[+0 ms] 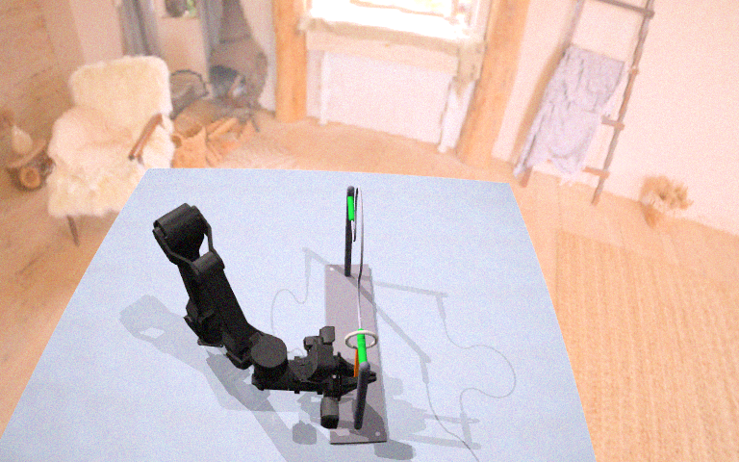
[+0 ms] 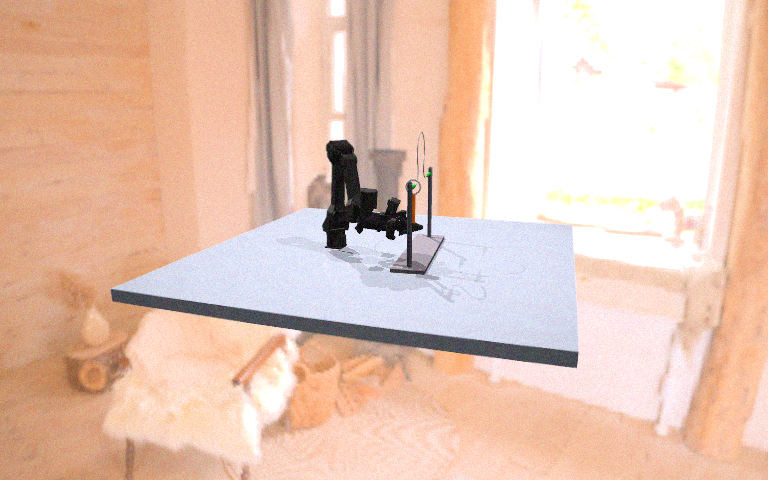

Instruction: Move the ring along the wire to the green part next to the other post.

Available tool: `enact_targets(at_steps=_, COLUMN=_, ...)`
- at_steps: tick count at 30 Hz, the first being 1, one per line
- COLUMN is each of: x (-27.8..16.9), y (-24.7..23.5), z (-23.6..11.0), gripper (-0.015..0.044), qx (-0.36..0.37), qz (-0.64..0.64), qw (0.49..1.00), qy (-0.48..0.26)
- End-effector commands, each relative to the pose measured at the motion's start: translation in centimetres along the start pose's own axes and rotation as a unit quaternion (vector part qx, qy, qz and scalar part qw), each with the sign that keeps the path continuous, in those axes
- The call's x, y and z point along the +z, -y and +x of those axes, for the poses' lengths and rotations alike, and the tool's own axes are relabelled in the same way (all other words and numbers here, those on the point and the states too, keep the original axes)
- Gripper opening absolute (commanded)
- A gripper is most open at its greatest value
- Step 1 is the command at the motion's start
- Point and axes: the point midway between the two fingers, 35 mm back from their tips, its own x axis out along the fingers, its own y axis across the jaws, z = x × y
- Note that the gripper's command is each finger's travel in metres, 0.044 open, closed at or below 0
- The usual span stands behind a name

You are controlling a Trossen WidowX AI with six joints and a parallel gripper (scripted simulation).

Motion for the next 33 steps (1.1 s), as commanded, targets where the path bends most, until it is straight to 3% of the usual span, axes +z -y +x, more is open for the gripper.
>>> enact_targets(at_steps=1, x=0.0, y=0.1, z=0.0, gripper=-0.015, qx=-0.001, qz=0.002, qw=1.0, qy=0.0)
enact_targets(at_steps=33, x=0.0, y=-3.2, z=0.0, gripper=-0.015, qx=0.0, qz=0.013, qw=1.0, qy=0.002)
